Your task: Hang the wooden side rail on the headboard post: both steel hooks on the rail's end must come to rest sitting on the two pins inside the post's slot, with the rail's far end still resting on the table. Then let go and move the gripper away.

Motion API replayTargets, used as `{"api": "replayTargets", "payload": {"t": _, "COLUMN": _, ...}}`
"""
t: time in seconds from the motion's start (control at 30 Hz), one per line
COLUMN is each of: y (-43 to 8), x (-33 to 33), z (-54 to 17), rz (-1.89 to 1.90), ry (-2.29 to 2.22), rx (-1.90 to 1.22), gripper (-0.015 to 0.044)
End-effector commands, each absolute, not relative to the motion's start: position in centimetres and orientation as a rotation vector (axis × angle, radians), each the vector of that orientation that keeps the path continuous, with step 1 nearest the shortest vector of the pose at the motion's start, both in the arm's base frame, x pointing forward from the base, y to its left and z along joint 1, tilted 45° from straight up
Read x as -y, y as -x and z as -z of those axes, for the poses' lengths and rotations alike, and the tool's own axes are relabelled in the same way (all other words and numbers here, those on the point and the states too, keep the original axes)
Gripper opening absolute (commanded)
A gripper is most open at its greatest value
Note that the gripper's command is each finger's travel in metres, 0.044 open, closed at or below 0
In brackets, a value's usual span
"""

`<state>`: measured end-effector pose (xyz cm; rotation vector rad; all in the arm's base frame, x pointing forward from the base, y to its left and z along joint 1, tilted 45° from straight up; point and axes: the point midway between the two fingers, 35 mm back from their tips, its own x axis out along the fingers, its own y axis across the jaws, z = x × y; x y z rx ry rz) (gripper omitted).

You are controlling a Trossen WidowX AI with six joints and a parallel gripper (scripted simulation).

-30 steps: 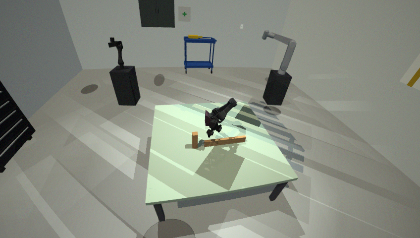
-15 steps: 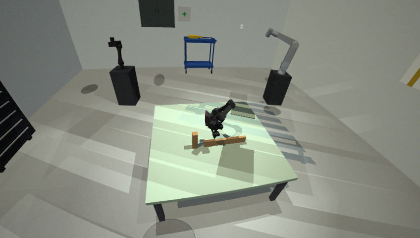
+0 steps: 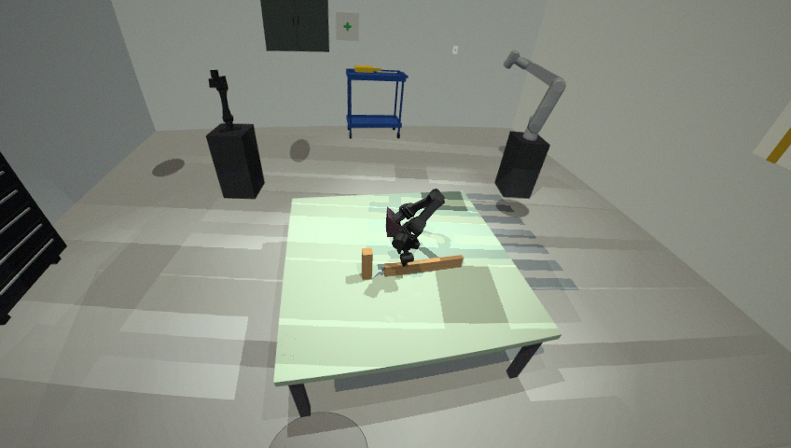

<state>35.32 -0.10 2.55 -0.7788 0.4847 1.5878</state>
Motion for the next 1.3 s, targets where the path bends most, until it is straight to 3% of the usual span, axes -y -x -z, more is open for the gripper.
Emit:
{"api": "replayTargets", "payload": {"t": 0.0, "y": -35.1, "x": -0.9, "z": -1.6, "rz": -1.591, "ry": 0.768, "rx": -0.485, "gripper": 0.044}}
{"api": "replayTargets", "payload": {"t": 1.27, "y": -35.0, "x": -4.8, "z": 2.3, "rz": -1.591, "ry": 0.768, "rx": -0.484, "gripper": 0.044}}
